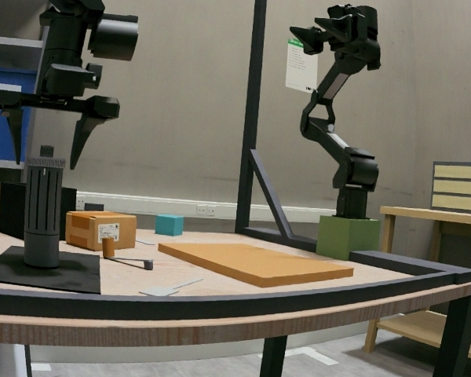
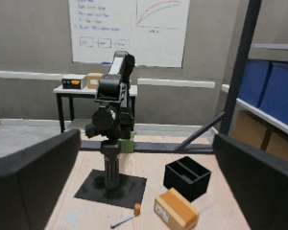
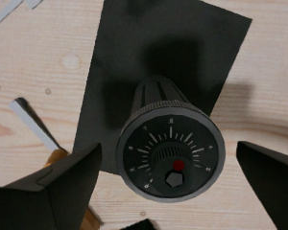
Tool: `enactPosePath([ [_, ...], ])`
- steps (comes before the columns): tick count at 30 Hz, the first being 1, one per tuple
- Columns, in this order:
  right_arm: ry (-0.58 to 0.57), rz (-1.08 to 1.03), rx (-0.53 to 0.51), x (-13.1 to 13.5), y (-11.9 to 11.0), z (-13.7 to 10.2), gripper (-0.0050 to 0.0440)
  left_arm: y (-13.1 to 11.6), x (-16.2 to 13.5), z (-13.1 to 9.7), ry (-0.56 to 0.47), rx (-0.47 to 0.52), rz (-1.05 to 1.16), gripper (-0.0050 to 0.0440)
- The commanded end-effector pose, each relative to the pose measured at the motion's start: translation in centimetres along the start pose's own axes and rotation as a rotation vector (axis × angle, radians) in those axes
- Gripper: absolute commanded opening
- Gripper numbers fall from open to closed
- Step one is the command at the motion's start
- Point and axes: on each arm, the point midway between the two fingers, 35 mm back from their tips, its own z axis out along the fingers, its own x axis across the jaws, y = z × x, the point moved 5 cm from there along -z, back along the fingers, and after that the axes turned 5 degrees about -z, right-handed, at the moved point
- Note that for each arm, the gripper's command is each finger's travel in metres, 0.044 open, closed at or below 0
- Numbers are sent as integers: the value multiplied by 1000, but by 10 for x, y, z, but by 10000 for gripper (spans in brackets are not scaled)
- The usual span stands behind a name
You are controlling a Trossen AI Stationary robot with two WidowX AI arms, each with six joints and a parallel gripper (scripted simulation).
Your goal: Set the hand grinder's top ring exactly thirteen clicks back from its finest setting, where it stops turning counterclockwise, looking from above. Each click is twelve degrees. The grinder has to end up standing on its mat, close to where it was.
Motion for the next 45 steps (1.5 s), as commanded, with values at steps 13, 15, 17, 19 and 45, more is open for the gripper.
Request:
enactPosePath([
  [13, 27, -673, -23, 1, 1, -10, 400, 3, 0, 0, -2, -2, 9, 400],
  [15, 27, -673, -23, 1, 1, -10, 400, 3, 0, 0, -2, -2, 9, 400],
  [17, 27, -673, -23, 1, 1, -10, 400, 3, 0, 0, -2, -2, 9, 400],
  [19, 27, -673, -23, 1, 1, -10, 400, 3, 0, 0, -2, -2, 9, 400],
  [45, 24, -668, -24, 2, 1, -9, 285, 3, 0, 0, -2, -2, 9, 400],
])
